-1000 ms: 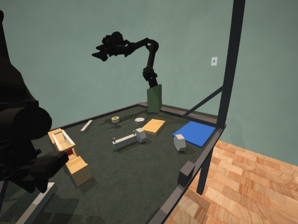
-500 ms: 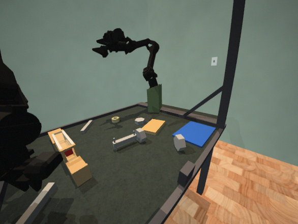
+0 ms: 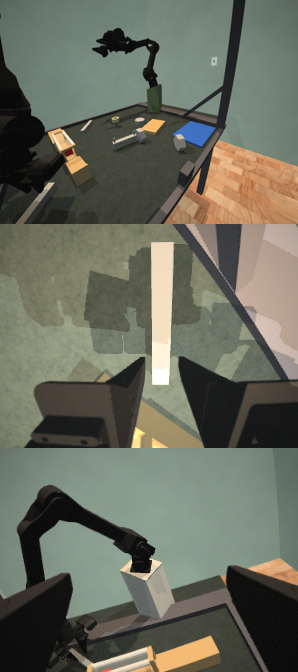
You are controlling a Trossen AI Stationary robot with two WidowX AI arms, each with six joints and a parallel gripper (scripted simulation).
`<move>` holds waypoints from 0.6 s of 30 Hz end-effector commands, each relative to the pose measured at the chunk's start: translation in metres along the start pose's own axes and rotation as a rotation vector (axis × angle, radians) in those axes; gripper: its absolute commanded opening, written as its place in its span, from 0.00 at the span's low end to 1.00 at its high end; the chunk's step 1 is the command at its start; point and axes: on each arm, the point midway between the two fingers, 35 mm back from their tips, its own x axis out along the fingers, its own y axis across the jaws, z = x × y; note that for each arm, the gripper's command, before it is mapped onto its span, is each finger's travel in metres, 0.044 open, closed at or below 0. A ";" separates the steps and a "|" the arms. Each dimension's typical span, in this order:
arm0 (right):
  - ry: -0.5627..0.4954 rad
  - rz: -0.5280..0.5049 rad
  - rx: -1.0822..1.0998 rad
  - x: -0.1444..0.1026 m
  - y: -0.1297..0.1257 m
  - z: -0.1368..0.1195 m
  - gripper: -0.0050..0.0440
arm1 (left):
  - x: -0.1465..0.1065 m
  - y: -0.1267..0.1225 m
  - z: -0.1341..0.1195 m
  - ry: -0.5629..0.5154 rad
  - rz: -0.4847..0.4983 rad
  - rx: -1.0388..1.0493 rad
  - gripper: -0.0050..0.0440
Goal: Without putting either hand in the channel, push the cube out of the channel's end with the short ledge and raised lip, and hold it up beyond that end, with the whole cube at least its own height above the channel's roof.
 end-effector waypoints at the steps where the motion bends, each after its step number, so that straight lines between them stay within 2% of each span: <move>1: -0.020 -0.001 0.001 -0.002 0.000 0.008 0.92 | 0.008 0.003 0.000 0.000 0.009 0.002 0.41; 18: -0.020 -0.001 0.001 -0.002 0.000 0.008 0.92 | 0.033 0.003 0.000 0.003 0.007 0.005 0.41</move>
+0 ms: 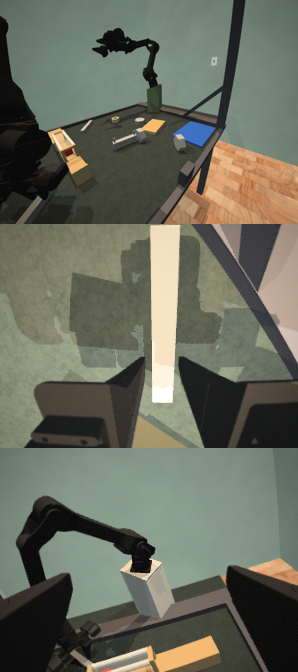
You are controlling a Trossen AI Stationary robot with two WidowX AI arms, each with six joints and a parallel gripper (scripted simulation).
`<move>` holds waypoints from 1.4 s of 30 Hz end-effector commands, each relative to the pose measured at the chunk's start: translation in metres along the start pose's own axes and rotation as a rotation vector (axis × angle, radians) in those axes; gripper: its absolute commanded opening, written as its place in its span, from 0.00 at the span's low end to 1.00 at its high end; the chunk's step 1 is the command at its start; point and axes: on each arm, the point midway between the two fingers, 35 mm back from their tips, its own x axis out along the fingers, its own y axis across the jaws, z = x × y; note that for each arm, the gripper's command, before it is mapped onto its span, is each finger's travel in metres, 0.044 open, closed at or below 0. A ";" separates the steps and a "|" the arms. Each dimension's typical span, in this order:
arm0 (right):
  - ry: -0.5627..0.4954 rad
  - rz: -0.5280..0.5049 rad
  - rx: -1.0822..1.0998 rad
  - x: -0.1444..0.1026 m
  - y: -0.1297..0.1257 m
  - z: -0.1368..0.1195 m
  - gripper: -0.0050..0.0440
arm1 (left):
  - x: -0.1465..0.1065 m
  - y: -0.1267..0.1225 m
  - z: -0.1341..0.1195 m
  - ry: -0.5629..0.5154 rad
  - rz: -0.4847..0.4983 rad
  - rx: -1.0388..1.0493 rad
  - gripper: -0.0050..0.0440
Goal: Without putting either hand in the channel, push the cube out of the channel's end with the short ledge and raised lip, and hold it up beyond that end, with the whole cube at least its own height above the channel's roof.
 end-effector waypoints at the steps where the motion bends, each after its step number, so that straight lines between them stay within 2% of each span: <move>1: -0.020 -0.001 0.001 -0.002 0.000 0.008 0.92 | 0.007 0.003 0.000 0.003 0.007 0.002 0.41; 7: -0.020 -0.001 0.001 -0.002 0.000 0.008 0.92 | 0.017 0.003 0.000 0.003 0.006 0.002 0.41; 15: -0.020 -0.001 0.001 -0.002 0.000 0.008 0.92 | 0.013 0.003 0.000 0.003 0.006 0.002 0.41; 16: -0.020 -0.001 0.001 -0.002 0.000 0.008 0.92 | 0.013 0.003 0.000 0.003 0.006 0.002 0.10; 32: -0.020 -0.001 0.001 -0.002 0.000 0.008 0.92 | 0.012 0.003 0.000 0.003 0.006 0.002 0.10; 42: -0.020 -0.001 0.001 -0.002 0.000 0.008 0.92 | -0.007 0.005 0.000 0.001 0.012 0.000 0.10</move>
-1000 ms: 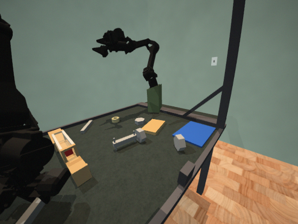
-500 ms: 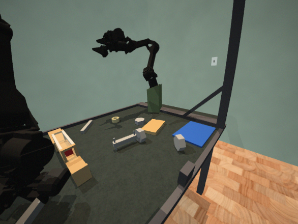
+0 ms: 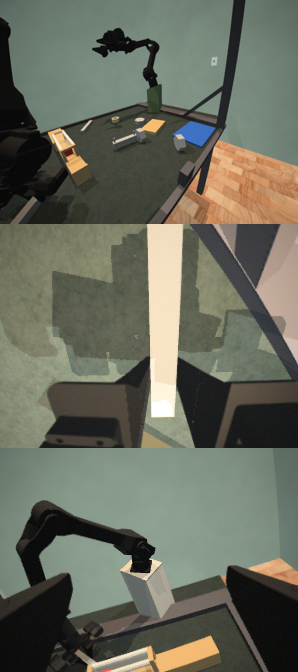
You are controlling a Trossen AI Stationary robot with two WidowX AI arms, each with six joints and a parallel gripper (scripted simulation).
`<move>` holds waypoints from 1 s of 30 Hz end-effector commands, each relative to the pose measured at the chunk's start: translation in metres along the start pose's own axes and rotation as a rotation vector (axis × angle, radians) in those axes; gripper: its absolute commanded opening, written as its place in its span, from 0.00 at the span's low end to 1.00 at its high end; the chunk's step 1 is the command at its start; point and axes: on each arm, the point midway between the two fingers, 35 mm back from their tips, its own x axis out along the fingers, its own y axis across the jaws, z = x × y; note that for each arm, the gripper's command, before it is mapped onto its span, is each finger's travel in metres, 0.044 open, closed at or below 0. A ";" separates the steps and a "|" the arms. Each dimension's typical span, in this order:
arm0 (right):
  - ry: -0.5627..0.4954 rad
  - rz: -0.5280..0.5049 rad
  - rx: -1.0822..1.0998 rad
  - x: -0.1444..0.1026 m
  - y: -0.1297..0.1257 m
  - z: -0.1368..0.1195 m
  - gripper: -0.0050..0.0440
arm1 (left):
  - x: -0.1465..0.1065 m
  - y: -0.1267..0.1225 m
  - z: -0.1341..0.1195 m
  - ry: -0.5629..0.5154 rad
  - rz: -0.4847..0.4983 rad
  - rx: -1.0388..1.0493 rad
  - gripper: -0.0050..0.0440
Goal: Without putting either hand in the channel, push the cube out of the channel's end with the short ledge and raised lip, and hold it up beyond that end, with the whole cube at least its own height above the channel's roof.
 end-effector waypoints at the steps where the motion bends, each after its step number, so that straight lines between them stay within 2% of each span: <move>1: -0.020 -0.001 0.001 -0.002 0.000 0.008 0.92 | -0.021 0.012 0.000 -0.010 0.044 -0.013 0.10; 30: -0.020 -0.001 0.001 -0.002 0.000 0.008 0.92 | -0.067 0.013 0.001 -0.019 0.058 -0.017 0.10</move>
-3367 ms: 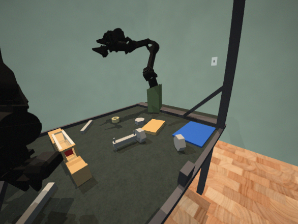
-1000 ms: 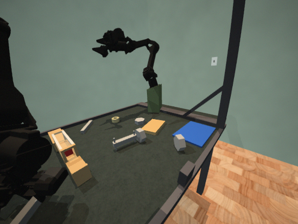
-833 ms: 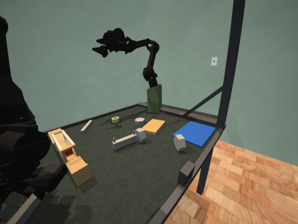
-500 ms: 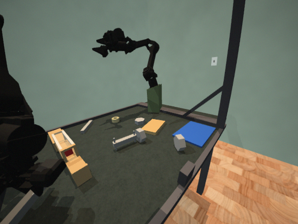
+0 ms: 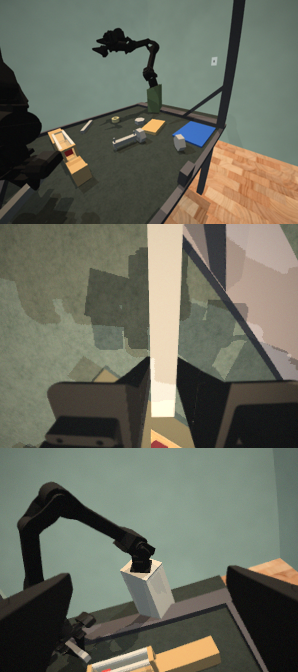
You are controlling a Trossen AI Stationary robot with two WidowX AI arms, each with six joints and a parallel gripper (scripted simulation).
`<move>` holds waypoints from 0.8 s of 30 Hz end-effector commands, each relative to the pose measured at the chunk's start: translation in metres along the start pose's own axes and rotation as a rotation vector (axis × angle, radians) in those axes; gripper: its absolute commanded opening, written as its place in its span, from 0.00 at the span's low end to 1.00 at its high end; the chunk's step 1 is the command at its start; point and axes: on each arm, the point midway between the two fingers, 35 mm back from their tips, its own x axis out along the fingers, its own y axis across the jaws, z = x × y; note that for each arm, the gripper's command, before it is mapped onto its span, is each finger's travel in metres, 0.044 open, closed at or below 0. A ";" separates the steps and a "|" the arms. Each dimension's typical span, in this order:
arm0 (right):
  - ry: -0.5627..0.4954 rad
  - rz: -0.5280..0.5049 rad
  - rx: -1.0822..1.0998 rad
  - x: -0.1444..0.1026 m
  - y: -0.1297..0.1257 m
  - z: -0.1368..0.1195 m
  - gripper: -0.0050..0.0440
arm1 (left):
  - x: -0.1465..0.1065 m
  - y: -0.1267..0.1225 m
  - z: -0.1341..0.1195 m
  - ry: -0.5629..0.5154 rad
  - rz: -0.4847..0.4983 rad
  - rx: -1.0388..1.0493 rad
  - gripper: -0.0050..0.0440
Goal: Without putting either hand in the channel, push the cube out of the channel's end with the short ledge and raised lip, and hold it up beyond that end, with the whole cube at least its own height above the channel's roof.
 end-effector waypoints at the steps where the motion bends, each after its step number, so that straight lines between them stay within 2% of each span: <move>1: -0.020 -0.001 0.001 -0.002 0.000 0.008 0.92 | -0.019 0.010 0.002 -0.017 0.038 -0.011 0.10; 16: -0.020 -0.001 0.001 -0.002 0.000 0.008 0.92 | -0.037 0.010 0.002 -0.020 0.041 -0.012 0.10; 21: -0.020 -0.001 0.001 -0.002 0.000 0.008 0.92 | -0.045 0.016 -0.014 -0.026 0.045 -0.046 0.10; 24: -0.020 -0.001 0.001 -0.002 0.000 0.008 0.92 | -0.054 0.021 -0.033 -0.033 0.046 -0.079 0.10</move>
